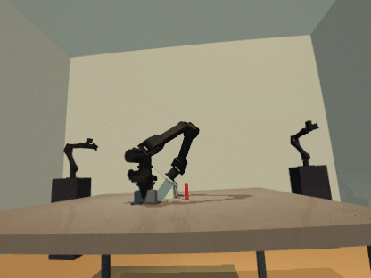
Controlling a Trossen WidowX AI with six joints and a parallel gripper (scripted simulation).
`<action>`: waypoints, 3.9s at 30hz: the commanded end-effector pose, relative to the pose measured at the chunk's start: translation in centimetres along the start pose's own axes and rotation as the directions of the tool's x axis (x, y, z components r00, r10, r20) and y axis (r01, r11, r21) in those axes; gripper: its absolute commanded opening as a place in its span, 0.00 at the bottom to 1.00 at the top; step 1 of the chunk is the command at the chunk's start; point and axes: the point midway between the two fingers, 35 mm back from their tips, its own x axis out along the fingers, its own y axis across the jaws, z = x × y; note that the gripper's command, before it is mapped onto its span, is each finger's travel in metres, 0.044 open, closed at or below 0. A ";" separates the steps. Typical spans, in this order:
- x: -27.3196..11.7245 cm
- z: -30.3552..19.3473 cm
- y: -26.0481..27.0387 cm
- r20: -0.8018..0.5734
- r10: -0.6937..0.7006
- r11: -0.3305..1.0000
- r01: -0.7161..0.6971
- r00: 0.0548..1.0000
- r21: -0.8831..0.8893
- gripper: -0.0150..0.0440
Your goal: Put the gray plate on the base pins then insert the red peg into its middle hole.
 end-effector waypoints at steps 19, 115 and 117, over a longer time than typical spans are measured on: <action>-11.9 0.3 0.2 0.002 0.004 1.000 -0.004 1.000 0.004 1.00; -1.6 -17.4 -10.6 -0.012 -0.002 0.864 -0.005 1.000 -0.503 0.25; -1.6 -17.4 -10.6 -0.012 -0.002 0.864 -0.005 1.000 -0.503 0.25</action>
